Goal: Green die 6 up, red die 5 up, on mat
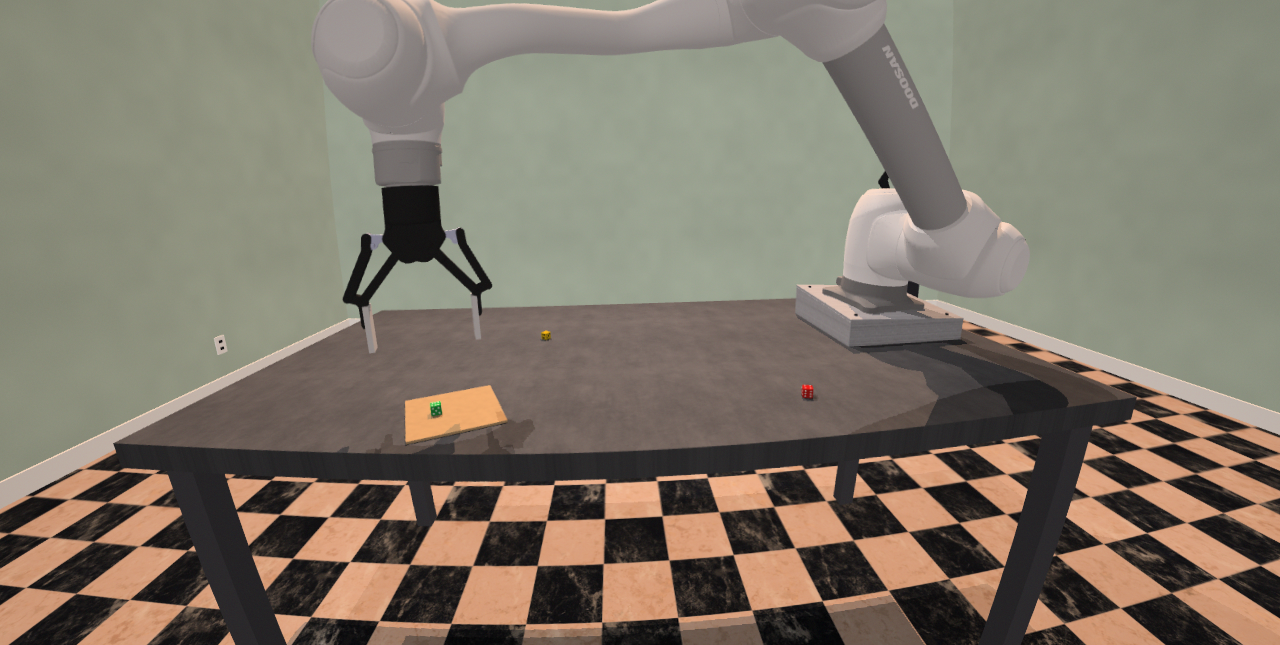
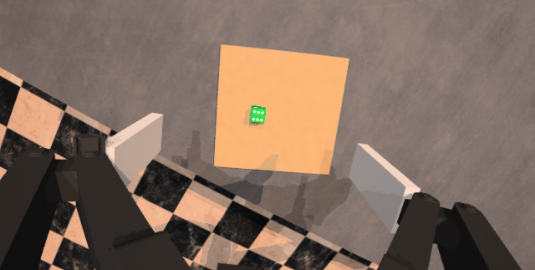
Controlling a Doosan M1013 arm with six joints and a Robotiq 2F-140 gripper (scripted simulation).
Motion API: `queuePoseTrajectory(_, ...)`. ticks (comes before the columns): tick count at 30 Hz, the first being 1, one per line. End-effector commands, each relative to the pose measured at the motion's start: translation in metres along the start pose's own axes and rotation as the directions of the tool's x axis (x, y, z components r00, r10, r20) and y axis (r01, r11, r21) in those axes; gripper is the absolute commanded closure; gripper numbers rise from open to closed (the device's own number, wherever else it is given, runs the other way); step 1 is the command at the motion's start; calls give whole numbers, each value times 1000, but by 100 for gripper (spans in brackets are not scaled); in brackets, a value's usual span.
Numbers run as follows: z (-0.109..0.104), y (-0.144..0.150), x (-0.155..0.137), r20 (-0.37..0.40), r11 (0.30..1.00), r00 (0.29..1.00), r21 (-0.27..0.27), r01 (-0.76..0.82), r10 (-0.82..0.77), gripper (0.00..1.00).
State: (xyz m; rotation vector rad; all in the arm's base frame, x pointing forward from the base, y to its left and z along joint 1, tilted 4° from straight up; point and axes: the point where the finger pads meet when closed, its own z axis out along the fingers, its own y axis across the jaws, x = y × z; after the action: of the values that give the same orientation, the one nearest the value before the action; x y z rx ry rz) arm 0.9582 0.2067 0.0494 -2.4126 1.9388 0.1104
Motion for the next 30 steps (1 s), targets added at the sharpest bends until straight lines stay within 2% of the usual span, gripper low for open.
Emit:
queuePoseTrajectory(1, -4, 0, 3, -6, 1000, 1000, 0, 2, -2, 0)
queuePoseTrajectory(23, -4, 1, 2, -6, 1000, 1000, 0, -4, 4, 0)
queuePoseTrajectory(30, -8, 21, -18, -5, 993, 993, 1, -120, 120, 0)
